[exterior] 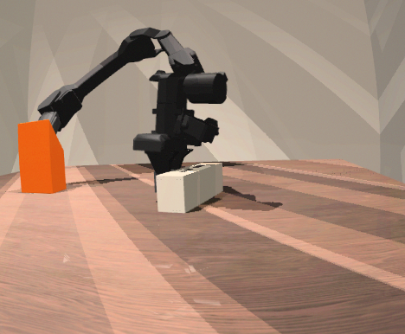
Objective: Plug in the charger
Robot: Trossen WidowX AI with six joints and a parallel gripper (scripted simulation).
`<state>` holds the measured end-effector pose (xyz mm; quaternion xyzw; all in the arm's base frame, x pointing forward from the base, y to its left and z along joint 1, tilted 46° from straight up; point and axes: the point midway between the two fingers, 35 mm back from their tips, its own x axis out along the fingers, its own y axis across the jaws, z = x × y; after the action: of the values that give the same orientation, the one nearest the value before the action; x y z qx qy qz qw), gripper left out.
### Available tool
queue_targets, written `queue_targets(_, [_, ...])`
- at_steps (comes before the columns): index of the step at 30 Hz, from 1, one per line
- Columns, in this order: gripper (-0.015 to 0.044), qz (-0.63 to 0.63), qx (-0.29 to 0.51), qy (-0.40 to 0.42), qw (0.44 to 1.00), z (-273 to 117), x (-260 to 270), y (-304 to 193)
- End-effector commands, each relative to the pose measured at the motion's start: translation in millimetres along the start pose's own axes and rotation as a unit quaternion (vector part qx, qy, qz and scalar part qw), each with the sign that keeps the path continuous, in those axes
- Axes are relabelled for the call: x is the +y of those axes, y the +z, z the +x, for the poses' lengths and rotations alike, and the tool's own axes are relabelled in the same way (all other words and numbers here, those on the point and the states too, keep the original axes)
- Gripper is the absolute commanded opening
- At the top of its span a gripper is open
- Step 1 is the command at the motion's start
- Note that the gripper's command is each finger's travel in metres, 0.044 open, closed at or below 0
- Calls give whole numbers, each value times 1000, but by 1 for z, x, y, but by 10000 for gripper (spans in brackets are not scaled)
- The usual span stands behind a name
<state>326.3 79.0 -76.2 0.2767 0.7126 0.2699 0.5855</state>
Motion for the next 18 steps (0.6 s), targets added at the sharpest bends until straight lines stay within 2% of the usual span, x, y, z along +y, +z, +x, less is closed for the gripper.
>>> queue_targets(1, [0, 2, -1, 2, 1000, -1, 1, 2])
queue_targets(18, [0, 1, -1, 2, 1000, -1, 1, 6])
